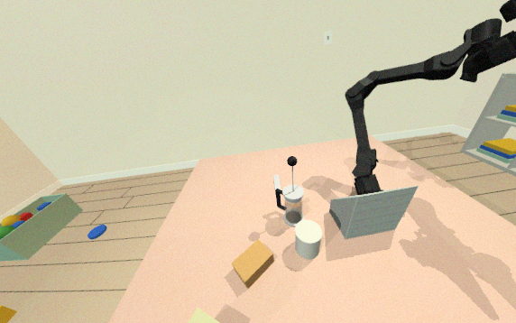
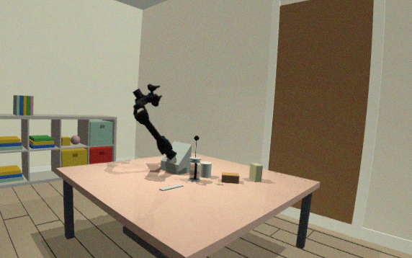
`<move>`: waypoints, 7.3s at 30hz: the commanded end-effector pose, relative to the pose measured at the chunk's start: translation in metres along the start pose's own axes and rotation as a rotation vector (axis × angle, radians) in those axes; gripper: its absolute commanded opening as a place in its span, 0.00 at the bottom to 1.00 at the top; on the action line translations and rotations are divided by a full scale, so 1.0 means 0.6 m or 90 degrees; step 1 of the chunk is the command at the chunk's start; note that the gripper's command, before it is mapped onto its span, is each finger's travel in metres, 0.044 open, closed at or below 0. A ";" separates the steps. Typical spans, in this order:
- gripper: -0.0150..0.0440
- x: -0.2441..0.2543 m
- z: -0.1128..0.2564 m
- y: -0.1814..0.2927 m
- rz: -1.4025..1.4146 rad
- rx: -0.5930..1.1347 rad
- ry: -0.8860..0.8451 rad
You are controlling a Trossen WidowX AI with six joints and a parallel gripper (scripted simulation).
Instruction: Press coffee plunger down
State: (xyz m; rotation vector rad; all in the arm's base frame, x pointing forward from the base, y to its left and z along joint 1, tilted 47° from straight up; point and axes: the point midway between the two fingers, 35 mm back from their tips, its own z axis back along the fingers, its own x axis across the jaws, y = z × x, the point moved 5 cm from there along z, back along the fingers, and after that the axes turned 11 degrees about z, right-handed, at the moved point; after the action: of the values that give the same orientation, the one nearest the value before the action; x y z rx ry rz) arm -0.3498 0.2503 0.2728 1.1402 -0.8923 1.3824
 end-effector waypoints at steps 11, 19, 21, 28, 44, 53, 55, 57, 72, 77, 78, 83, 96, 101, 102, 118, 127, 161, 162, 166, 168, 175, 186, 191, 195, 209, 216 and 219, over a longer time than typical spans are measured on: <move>1.00 -0.021 -0.102 -0.334 0.385 -0.364 0.265; 1.00 -0.037 -0.060 -0.537 0.576 -0.504 0.566; 1.00 -0.041 -0.037 -0.583 0.614 -0.521 0.656; 1.00 -0.052 0.065 -0.712 0.704 -0.503 1.001; 1.00 -0.152 0.181 -0.776 0.807 -0.424 1.270; 1.00 -0.165 0.186 -0.783 0.814 -0.418 1.272; 1.00 -0.168 0.187 -0.787 0.813 -0.416 1.271; 1.00 -0.170 0.188 -0.792 0.812 -0.415 1.270; 1.00 -0.178 0.198 -0.826 0.815 -0.416 1.270; 1.00 -0.177 0.204 -0.836 0.817 -0.422 1.273; 1.00 -0.177 0.205 -0.837 0.817 -0.422 1.273; 0.82 -0.177 0.205 -0.838 0.818 -0.422 1.273; 0.47 -0.177 0.205 -0.838 0.818 -0.422 1.273; 0.47 -0.177 0.205 -0.838 0.817 -0.422 1.273; 0.47 -0.178 0.205 -0.838 0.817 -0.422 1.273; 0.47 -0.214 0.215 -0.851 0.806 -0.414 1.272; 0.47 -0.236 0.222 -0.859 0.802 -0.410 1.270; 0.47 -0.315 0.267 -0.886 0.814 -0.417 1.270; 0.47 -0.316 0.269 -0.887 0.815 -0.418 1.271; 0.47 -0.319 0.275 -0.893 0.819 -0.422 1.272; 0.47 -0.319 0.276 -0.897 0.820 -0.423 1.273; 0.47 -0.317 0.274 -0.904 0.819 -0.424 1.273; 0.47 -0.317 0.271 -0.908 0.819 -0.424 1.274; 0.47 -0.317 0.270 -0.908 0.819 -0.424 1.274; 0.47 -0.317 0.269 -0.909 0.819 -0.424 1.274; 0.47 -0.317 0.266 -0.912 0.819 -0.424 1.273; 0.47 -0.318 0.265 -0.913 0.819 -0.424 1.273; 0.47 -0.317 0.265 -0.913 0.819 -0.424 1.273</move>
State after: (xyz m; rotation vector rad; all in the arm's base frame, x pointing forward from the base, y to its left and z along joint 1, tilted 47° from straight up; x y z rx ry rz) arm 0.2069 0.1243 0.0885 -1.6122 -0.2782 1.9258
